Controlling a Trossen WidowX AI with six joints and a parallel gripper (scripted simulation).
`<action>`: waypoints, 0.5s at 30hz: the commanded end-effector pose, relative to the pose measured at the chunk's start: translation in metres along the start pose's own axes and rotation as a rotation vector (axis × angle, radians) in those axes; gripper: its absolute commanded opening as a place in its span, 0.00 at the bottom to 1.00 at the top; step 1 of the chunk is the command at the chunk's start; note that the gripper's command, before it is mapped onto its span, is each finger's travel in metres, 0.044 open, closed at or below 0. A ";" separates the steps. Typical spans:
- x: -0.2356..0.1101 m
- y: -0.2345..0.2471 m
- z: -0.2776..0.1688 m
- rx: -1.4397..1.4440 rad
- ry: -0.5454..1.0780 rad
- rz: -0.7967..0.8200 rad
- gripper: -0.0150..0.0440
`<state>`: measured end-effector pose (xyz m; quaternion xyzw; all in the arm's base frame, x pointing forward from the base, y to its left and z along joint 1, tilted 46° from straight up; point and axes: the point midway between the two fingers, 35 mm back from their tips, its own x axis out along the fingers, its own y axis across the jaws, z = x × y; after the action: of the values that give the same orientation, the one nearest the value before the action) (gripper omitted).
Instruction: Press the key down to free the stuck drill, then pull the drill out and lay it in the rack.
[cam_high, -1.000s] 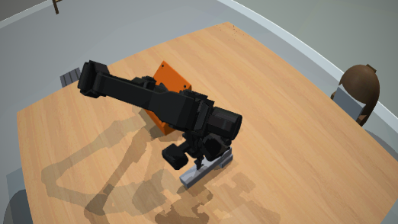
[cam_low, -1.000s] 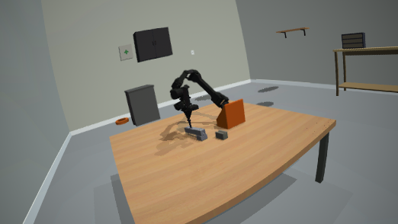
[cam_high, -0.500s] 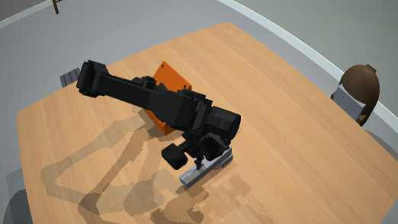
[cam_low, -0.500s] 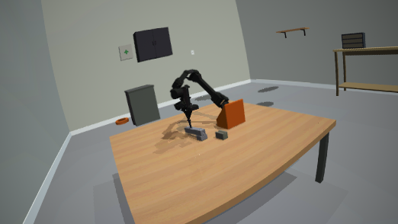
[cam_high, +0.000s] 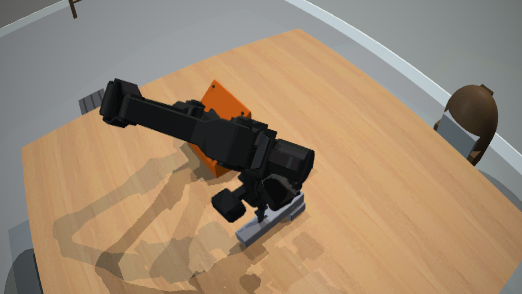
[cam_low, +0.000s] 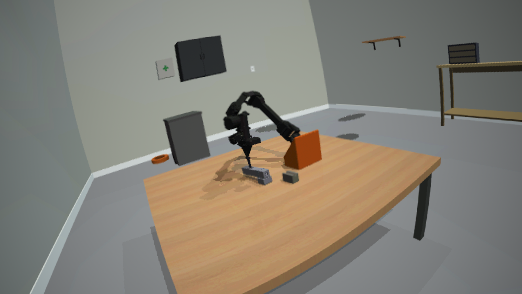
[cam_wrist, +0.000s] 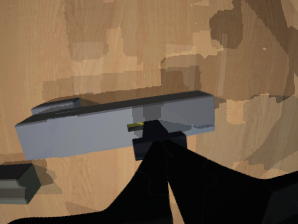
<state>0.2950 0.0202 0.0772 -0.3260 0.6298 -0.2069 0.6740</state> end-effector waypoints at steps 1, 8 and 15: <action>0.019 -0.003 -0.007 -0.001 0.051 -0.015 0.25; 0.021 -0.004 -0.007 -0.001 0.051 -0.015 0.25; 0.023 -0.004 -0.007 -0.001 0.051 -0.015 0.25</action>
<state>0.2944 0.0196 0.0759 -0.3276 0.6292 -0.2030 0.6750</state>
